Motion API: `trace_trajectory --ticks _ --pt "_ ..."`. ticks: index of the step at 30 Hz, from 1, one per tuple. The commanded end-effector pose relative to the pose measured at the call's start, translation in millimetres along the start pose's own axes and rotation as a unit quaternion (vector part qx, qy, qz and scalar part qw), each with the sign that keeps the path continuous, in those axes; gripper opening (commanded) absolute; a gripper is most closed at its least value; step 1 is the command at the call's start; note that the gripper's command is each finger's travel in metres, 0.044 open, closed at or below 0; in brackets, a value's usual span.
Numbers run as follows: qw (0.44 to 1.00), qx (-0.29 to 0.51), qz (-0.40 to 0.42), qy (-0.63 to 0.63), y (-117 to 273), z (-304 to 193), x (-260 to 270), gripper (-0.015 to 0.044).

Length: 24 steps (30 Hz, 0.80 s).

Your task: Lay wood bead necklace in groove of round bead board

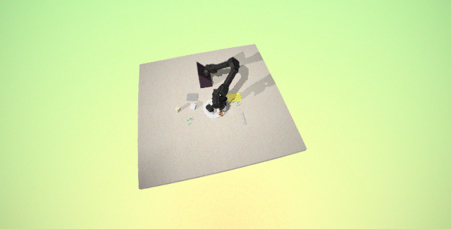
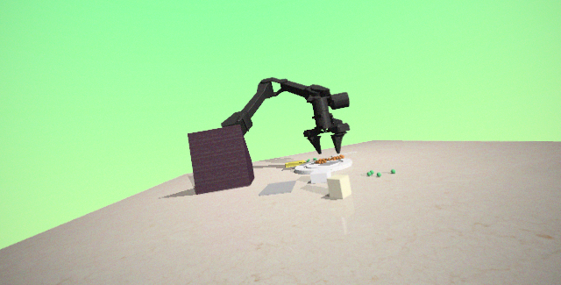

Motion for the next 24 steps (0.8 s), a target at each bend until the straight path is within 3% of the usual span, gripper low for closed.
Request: trace_trajectory --ticks 1,6,10,24 --pt "1.000 0.000 0.000 0.002 0.5 0.1 0.0 0.0440" --pt "1.000 0.000 -0.001 -0.027 7.0 26.0 1.5 0.0310" --pt "0.999 -0.001 -0.001 -0.055 13.4 49.9 5.0 0.0310" --pt "0.999 -0.001 -0.002 -0.053 5.1 50.7 4.6 0.0310"
Point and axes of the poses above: the point midway between the two fingers, 35 mm back from their tips, its own y axis back along the fingers, its own x axis across the jaws, z = x × y, the point moved 9 cm from there along y, back along the fingers
